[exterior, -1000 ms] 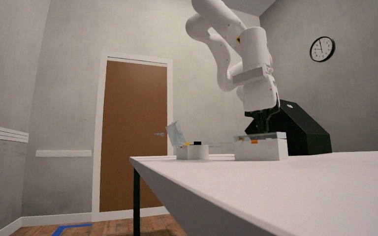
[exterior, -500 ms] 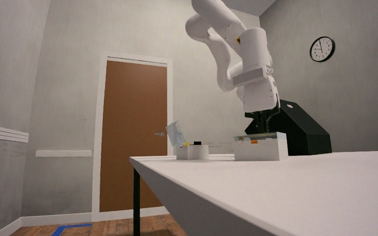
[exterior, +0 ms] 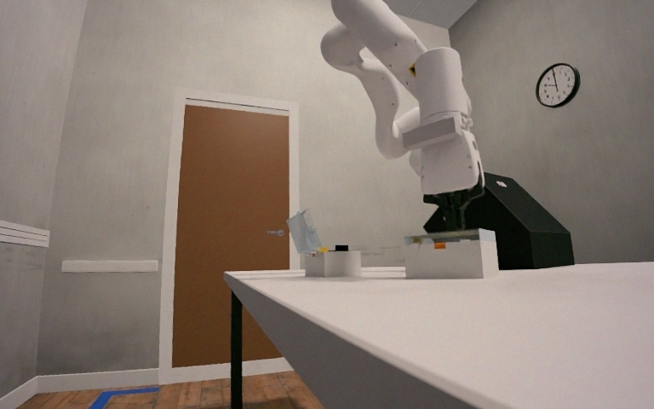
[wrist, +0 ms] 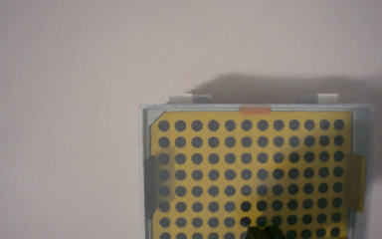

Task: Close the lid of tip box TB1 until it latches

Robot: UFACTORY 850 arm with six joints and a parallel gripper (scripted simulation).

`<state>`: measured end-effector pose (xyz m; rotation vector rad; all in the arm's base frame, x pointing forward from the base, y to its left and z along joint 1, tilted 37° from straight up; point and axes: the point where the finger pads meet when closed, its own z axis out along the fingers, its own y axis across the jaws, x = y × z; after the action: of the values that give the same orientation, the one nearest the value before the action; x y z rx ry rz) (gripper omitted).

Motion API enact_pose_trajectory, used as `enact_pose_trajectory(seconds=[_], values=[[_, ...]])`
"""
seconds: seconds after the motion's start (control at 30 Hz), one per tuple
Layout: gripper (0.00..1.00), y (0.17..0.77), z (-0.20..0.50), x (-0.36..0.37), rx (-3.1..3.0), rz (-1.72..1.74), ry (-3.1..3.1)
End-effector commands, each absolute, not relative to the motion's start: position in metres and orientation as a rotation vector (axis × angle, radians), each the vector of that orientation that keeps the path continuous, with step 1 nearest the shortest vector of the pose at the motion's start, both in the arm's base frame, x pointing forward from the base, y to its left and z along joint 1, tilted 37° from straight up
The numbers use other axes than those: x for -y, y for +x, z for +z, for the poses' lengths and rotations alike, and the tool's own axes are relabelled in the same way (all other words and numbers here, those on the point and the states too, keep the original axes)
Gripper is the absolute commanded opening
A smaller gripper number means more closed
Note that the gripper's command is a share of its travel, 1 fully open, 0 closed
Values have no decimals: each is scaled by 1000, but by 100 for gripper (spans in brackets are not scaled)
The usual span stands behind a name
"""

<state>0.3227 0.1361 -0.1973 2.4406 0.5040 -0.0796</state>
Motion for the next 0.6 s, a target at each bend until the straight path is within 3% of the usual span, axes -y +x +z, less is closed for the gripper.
enact_pose_trajectory(seconds=[0.0,0.57], values=[[0,323,-197,-137,-504,-78,2442],[0,323,-189,-143,-504,-78,2442]])
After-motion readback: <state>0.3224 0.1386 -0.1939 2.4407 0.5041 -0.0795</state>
